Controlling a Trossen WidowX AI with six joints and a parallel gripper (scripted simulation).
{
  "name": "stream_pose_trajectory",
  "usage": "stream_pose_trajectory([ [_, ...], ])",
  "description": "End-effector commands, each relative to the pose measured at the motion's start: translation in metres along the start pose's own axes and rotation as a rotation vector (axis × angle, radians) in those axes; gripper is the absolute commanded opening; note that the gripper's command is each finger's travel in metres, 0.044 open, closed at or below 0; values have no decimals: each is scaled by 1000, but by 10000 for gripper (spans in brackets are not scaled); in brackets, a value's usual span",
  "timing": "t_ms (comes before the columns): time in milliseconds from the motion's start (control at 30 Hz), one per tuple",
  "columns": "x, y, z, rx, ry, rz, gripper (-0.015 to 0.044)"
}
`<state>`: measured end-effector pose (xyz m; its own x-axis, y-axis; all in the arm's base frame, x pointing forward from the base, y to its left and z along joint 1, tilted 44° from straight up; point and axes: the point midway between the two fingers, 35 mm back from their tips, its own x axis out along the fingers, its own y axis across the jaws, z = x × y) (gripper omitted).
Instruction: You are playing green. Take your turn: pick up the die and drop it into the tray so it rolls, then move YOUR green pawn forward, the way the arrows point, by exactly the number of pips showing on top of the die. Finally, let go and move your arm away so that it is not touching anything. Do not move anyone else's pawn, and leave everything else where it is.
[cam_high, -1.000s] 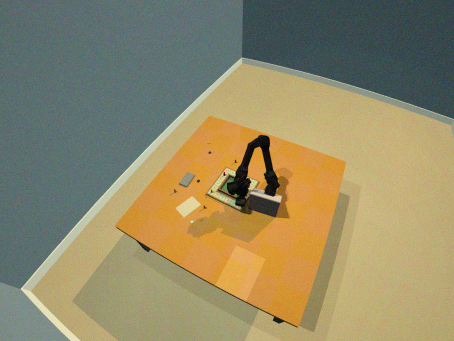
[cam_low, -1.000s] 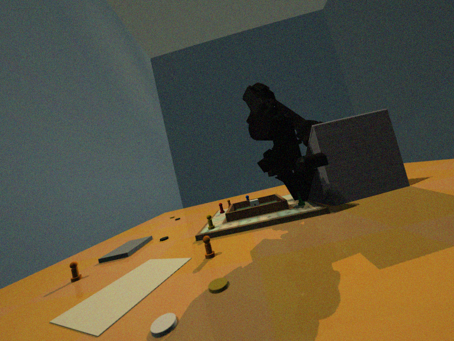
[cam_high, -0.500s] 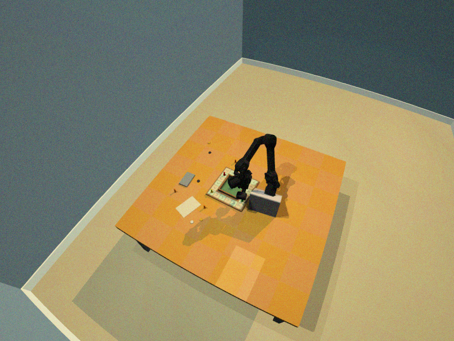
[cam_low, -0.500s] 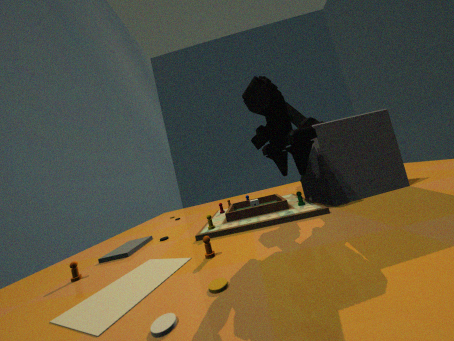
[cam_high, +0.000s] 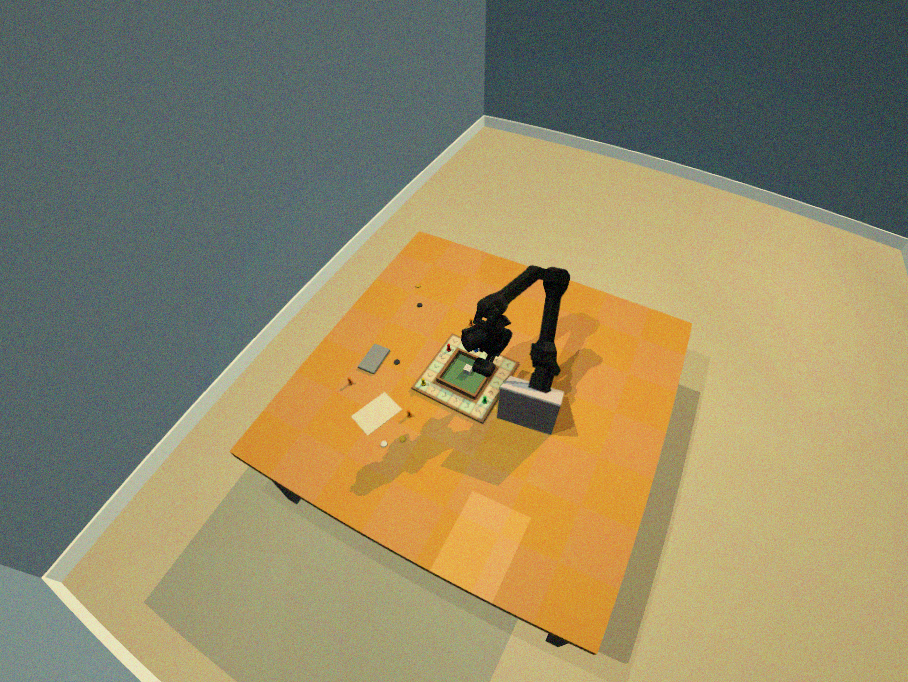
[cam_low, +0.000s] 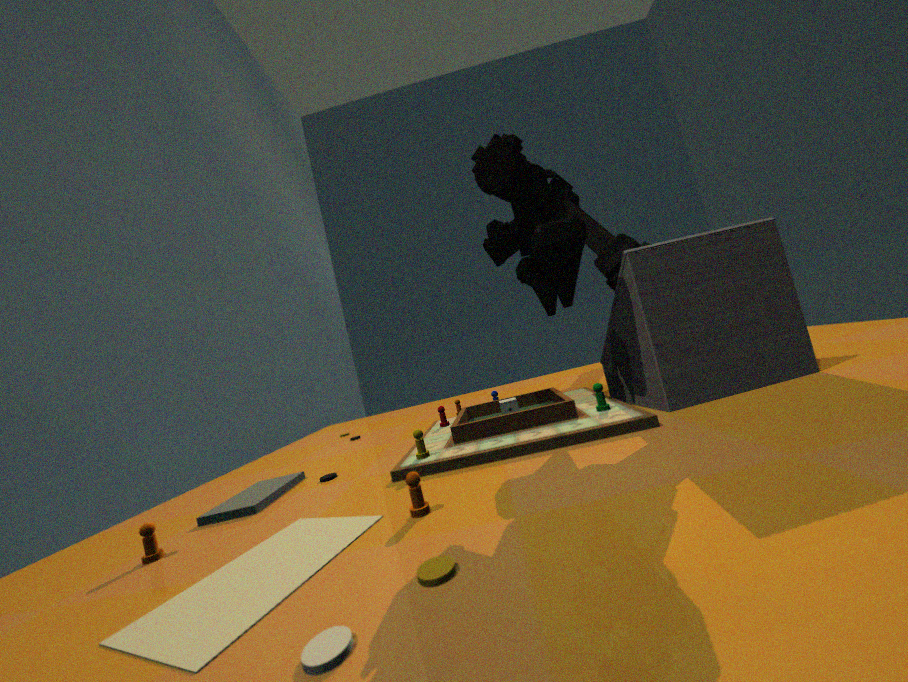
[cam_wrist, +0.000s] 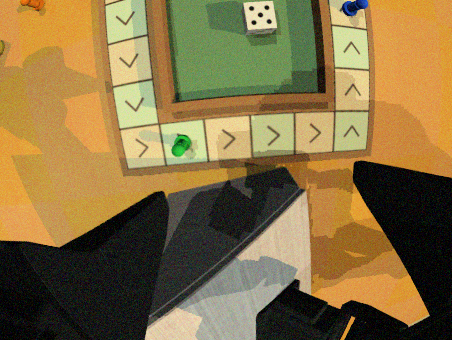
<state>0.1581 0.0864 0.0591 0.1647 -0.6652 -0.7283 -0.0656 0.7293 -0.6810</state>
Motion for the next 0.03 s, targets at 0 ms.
stream_pose_trajectory([
  [0, 1, 0, 0, -6, 2, -3, 440],
])
